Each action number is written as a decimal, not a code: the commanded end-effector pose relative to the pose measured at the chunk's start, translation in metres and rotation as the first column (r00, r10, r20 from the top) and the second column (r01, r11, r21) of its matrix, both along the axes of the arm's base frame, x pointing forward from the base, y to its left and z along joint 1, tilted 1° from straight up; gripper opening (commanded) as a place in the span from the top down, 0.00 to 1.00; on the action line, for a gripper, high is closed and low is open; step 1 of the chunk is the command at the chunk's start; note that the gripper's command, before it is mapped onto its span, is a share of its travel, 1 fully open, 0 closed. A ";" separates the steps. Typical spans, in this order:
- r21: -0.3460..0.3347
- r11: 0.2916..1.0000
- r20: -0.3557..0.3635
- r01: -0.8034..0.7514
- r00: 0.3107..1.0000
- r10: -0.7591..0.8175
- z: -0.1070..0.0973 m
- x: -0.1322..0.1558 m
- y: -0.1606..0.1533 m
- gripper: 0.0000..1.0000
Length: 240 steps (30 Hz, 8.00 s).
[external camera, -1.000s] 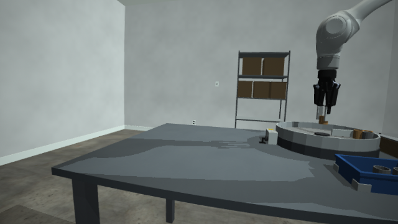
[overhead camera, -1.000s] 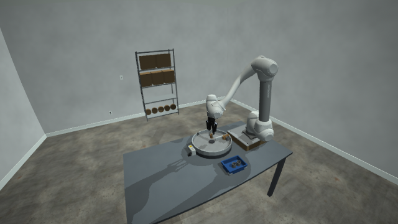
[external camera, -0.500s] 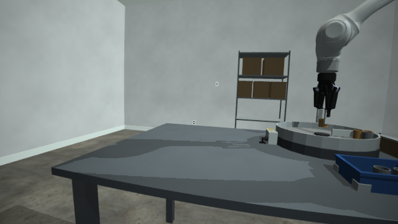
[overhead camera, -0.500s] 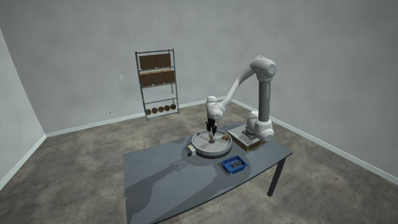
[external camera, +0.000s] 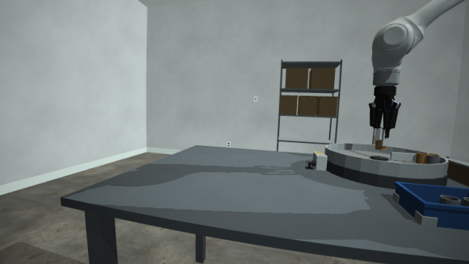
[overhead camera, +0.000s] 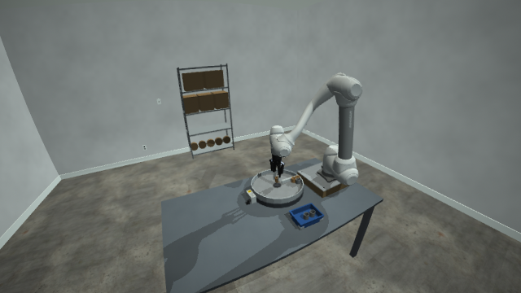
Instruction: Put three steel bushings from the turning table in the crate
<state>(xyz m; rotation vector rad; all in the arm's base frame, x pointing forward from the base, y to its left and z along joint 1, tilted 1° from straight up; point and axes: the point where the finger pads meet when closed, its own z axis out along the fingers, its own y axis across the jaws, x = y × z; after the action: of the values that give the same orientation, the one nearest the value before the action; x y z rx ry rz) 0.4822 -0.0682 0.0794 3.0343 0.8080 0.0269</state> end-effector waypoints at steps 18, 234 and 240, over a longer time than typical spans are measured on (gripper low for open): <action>0.001 1.000 0.002 -0.003 1.000 0.003 -0.005 0.001 -0.002 1.00; 0.001 1.000 0.002 -0.003 1.000 0.003 0.011 0.001 -0.001 0.72; 0.001 1.000 0.002 -0.003 1.000 0.003 0.011 0.001 -0.001 0.72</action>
<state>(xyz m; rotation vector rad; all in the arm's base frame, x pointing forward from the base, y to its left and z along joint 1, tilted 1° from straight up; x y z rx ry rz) 0.4843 -0.0686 0.0861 3.0332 0.8076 0.0313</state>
